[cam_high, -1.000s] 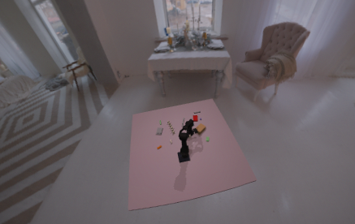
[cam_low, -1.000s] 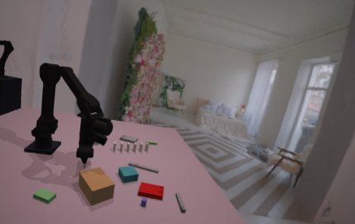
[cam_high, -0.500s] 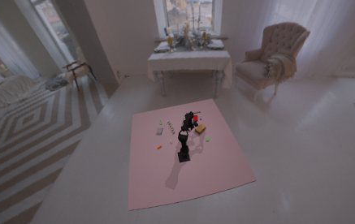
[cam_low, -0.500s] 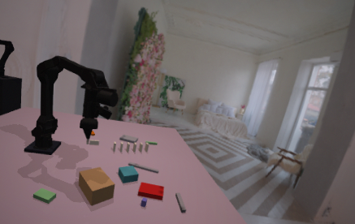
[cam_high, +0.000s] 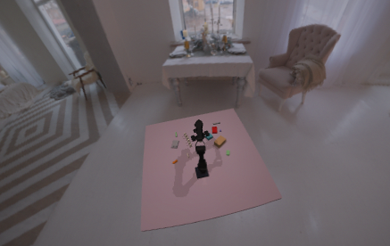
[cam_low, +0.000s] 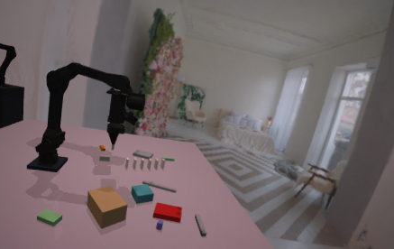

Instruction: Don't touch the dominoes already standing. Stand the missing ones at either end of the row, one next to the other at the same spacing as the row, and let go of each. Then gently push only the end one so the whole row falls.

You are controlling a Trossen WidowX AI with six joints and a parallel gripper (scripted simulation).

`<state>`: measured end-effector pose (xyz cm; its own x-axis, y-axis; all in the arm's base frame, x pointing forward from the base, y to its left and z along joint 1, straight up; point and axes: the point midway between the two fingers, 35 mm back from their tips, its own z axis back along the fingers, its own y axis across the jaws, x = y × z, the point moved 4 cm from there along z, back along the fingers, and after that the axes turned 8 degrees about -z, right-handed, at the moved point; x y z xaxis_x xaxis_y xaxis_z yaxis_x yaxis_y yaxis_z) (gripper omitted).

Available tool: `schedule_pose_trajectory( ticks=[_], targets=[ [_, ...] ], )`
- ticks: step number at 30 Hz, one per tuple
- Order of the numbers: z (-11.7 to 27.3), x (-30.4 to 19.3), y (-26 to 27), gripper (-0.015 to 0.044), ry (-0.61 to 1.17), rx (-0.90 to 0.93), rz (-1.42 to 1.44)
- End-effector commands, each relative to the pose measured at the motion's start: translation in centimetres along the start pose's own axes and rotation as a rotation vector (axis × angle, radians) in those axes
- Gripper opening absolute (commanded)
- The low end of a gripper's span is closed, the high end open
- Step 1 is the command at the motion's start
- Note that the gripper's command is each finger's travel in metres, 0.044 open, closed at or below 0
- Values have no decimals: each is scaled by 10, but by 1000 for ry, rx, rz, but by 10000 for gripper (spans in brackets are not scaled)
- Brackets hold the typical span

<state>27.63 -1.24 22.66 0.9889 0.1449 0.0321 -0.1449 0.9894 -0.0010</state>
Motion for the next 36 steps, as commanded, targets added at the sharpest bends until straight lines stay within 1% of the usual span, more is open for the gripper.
schedule_pose_trajectory(
  ticks=[1,4,6,11,15,36],
  targets=[
    [-2,21,56,107,10,1,-3],
    [-3,29,98,107,10,4,-8],
    [-3,30,108,107,10,4,-9],
    [-3,30,108,107,10,4,-9],
    [-12,32,108,107,11,5,-3],
    [-100,35,110,107,14,5,15]
  ],
)
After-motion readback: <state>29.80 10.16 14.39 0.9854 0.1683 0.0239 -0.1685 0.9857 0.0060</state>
